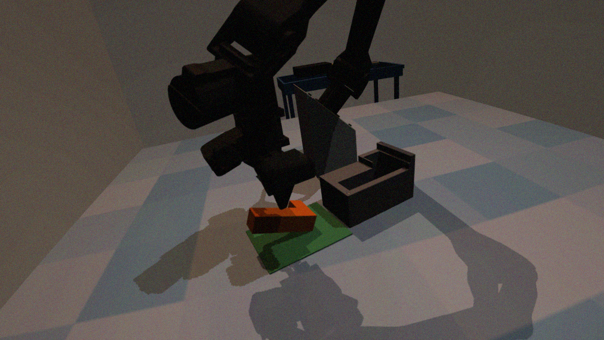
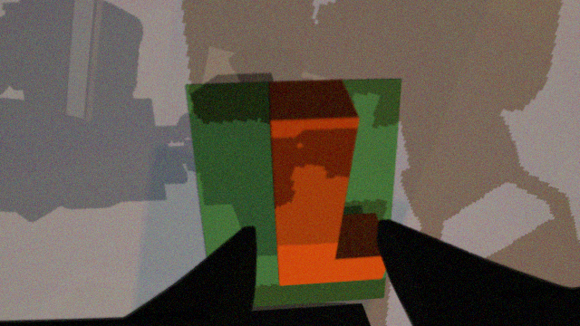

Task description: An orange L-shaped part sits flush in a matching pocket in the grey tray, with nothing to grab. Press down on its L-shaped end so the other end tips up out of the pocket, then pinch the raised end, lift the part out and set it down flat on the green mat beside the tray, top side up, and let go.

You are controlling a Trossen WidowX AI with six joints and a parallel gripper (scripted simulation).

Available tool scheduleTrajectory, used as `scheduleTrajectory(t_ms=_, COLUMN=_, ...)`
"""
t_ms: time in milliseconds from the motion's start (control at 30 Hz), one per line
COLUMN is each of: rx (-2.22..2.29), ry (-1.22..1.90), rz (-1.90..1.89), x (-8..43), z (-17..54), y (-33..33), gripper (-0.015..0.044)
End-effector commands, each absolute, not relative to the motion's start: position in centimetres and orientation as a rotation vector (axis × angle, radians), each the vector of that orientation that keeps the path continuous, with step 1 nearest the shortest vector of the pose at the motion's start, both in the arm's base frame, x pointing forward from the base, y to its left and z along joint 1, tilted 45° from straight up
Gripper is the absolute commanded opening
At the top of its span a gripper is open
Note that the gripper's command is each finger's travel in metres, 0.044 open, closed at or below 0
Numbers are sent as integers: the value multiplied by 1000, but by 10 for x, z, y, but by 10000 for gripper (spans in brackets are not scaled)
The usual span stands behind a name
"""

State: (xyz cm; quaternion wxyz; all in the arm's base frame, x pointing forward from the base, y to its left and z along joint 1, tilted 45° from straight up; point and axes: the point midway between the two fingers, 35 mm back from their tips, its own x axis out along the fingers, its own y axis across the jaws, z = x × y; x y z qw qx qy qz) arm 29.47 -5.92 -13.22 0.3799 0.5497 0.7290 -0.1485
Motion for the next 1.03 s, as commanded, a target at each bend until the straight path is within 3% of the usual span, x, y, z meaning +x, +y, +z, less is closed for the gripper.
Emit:
scheduleTrajectory(t_ms=0, rx=1400, ry=1858, rz=-379, x=298, z=-123, y=-70, gripper=315)
scheduleTrajectory(t_ms=133, rx=1403, ry=1857, rz=-382, x=304, z=-88, y=-104, gripper=400)
scheduleTrajectory(t_ms=1000, rx=1415, ry=1828, rz=-385, x=307, z=-74, y=-119, gripper=400)
